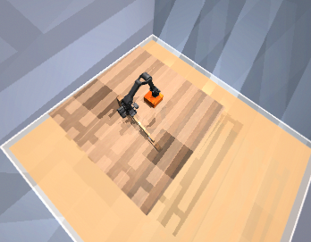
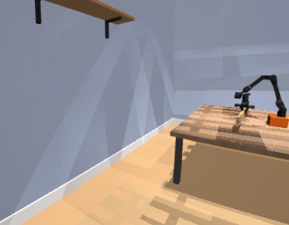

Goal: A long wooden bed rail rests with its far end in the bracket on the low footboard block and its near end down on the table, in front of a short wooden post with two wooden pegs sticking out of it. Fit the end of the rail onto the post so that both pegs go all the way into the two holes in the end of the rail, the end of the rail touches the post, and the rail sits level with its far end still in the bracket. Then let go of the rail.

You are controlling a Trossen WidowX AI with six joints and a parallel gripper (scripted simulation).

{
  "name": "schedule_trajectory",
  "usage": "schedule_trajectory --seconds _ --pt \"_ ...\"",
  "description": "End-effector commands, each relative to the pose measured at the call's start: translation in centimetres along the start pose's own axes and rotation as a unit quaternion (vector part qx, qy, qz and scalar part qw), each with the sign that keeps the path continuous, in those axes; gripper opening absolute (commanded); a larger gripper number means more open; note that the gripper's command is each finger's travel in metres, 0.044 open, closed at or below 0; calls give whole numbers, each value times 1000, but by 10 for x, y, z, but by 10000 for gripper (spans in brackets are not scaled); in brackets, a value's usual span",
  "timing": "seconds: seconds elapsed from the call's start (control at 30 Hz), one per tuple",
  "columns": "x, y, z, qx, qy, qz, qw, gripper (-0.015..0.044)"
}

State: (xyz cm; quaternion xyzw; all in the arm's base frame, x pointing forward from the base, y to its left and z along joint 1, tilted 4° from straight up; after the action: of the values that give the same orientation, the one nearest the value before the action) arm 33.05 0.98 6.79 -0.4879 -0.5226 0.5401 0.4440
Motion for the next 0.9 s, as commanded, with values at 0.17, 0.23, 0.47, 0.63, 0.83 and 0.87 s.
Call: schedule_trajectory --seconds 0.17,0.23,0.47,0.63,0.83,0.87 --pt "-4 -4 -1 -4 -1 1 1000 0" --pt "-5 -4 -1 -4 -1 1 1000 0" --pt "-7 -5 0 -4 -1 1 1000 0" --pt "-8 -5 0 -4 -1 2 1000 0" --pt "-10 -4 0 -4 -1 2 1000 0" --pt "-10 -4 0 -4 -1 2 1000 0"
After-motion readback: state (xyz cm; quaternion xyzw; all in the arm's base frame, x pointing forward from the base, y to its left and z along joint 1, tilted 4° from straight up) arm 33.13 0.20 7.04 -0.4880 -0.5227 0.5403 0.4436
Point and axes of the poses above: the point midway between the two fingers, 35 mm back from their tips, its own y axis out along the fingers, its own z axis across the jaws, x = y × z, the point moved 5 cm from there along -y, back along the fingers, and after that the axes turned 7 degrees about -y, right-handed, at the moved point
